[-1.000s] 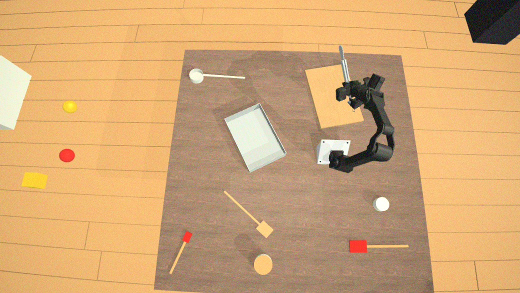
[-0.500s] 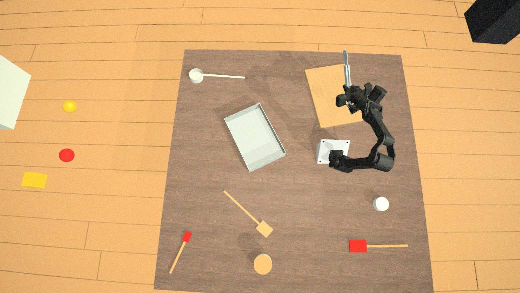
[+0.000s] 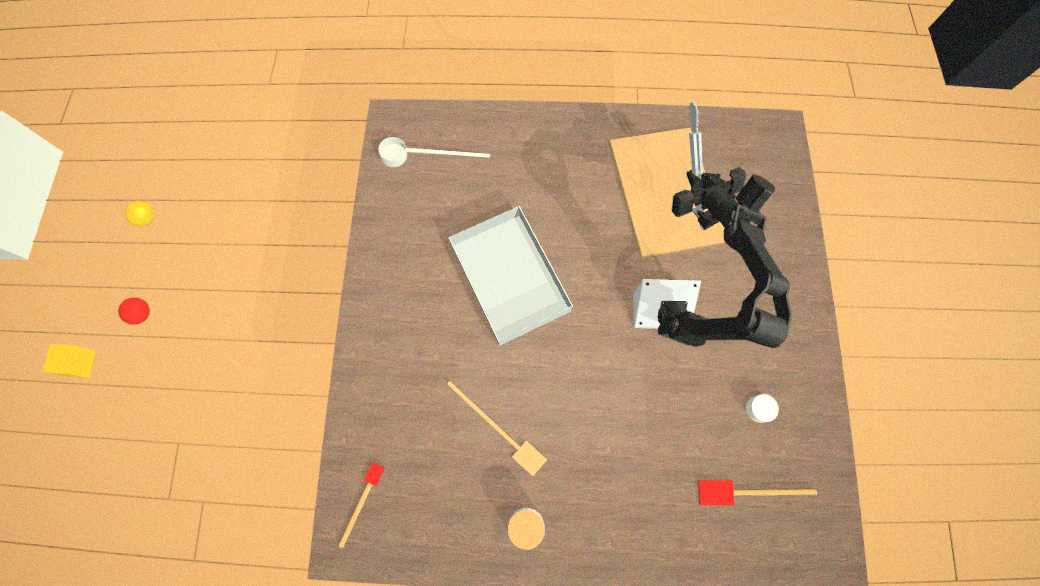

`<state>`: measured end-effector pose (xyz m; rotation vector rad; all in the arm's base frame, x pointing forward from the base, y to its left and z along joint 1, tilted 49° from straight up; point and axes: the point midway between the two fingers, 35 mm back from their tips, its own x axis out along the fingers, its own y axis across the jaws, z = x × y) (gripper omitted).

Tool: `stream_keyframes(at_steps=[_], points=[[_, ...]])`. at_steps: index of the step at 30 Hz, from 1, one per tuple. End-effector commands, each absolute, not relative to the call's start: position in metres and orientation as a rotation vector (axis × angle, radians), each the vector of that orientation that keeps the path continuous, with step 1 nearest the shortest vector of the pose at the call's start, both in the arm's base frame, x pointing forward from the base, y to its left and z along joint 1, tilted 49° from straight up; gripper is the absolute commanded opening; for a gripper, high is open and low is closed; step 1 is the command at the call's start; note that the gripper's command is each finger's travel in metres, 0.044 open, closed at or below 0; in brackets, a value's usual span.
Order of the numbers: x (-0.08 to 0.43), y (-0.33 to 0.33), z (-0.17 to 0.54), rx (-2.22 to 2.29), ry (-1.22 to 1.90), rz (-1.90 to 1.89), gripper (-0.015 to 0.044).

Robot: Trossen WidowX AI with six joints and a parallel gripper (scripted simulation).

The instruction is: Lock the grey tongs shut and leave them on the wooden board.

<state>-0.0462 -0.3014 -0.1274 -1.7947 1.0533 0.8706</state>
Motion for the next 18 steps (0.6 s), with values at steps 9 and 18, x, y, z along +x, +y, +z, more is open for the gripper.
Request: stream_keyframes(at_steps=[9, 18], points=[[-0.0458, -0.3032, -0.1256, -1.809, 1.055, 0.865, -0.015], [-0.0458, -0.3032, -0.1256, -1.809, 1.055, 0.865, -0.015]])
